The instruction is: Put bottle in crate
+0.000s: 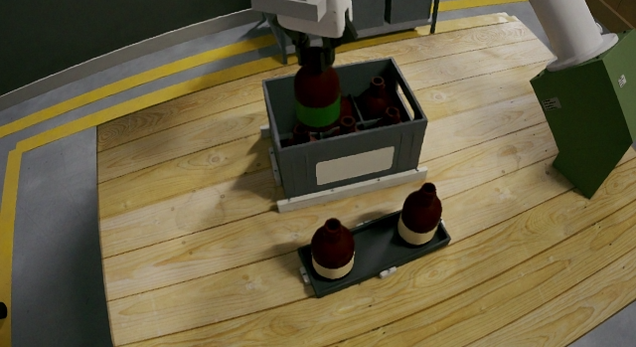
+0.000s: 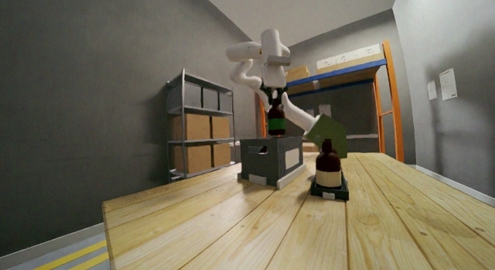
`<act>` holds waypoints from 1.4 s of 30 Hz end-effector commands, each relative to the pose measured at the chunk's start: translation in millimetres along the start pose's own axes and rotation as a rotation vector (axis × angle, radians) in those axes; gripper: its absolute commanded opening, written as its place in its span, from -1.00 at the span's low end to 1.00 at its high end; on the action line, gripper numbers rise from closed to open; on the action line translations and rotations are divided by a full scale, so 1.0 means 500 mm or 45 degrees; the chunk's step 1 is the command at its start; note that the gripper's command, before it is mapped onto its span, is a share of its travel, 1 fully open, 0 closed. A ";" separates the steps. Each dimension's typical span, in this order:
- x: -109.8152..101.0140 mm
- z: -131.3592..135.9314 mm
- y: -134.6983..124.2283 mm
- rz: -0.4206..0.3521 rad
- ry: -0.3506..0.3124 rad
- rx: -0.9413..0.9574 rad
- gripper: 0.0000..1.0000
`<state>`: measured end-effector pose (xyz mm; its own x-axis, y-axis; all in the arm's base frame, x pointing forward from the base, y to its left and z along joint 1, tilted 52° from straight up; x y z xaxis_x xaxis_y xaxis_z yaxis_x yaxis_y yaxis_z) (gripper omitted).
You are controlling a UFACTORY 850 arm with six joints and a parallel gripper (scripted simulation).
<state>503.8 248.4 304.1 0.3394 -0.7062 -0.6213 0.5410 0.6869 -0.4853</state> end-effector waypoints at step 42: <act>-0.001 0.115 -0.108 0.002 -0.001 0.000 -1.00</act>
<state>517.6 204.2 361.8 0.3394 -0.7060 -0.6216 0.5407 0.6871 -0.4853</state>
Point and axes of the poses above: the point where the finger pads meet when closed, its own x axis out along the fingers, its own z axis across the jaws, y = z × x, the point moved 10 cm from there along -x, back along the fingers, and after that the axes turned 9 degrees about -x, right-handed, at the moved point
